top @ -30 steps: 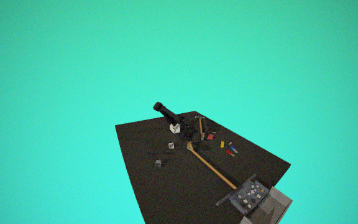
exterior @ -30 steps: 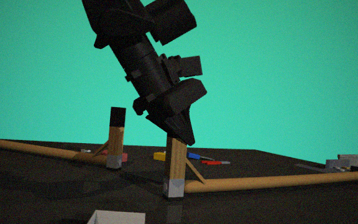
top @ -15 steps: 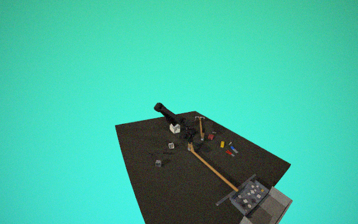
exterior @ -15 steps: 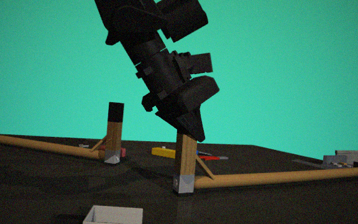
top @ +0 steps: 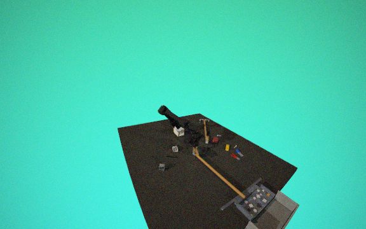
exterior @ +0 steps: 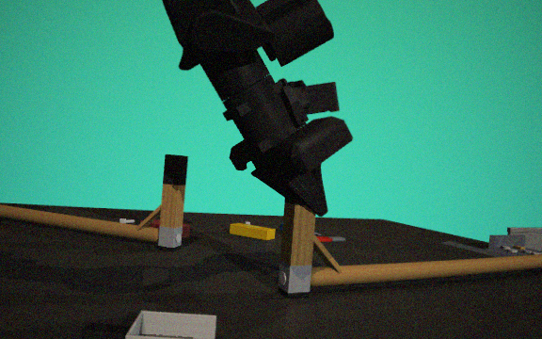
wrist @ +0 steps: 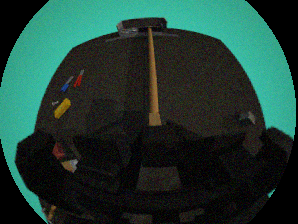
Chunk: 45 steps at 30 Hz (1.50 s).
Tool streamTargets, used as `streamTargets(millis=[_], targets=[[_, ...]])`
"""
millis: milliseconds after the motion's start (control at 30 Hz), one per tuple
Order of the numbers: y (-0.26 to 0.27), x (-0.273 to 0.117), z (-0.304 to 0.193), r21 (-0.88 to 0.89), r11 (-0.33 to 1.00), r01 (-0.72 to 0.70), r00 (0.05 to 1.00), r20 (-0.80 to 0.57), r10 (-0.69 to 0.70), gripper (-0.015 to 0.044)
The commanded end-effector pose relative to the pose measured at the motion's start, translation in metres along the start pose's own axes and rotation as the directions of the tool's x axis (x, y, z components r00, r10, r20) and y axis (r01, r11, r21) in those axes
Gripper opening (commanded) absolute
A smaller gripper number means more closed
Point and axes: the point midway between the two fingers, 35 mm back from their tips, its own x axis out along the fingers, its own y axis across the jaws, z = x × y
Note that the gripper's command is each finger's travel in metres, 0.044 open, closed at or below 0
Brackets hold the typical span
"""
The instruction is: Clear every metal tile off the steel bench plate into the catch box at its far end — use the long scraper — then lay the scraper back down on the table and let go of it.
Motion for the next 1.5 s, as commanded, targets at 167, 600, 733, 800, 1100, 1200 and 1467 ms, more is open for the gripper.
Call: streamTargets(millis=[167,600,733,800,1100,1200,1467], targets=[[-0.003,0.006,0.014,0.008,1.0,0.002,1.0,0.011,-0.002,0.0],[-0.003,0.015,0.029,0.009,1.0,0.003,1.0,0.012,-0.003,0.0],[-0.004,0.018,0.034,0.009,1.0,0.003,1.0,0.012,-0.003,0.0],[-0.004,0.02,0.036,0.009,1.0,0.003,1.0,0.012,-0.003,0.0],[-0.004,0.027,0.046,0.009,1.0,0.003,1.0,0.012,-0.003,0.0],[-0.004,0.029,0.049,0.01,1.0,0.003,1.0,0.013,-0.003,0.0],[-0.004,0.035,0.058,0.01,1.0,0.003,1.0,0.013,-0.004,0.0]])
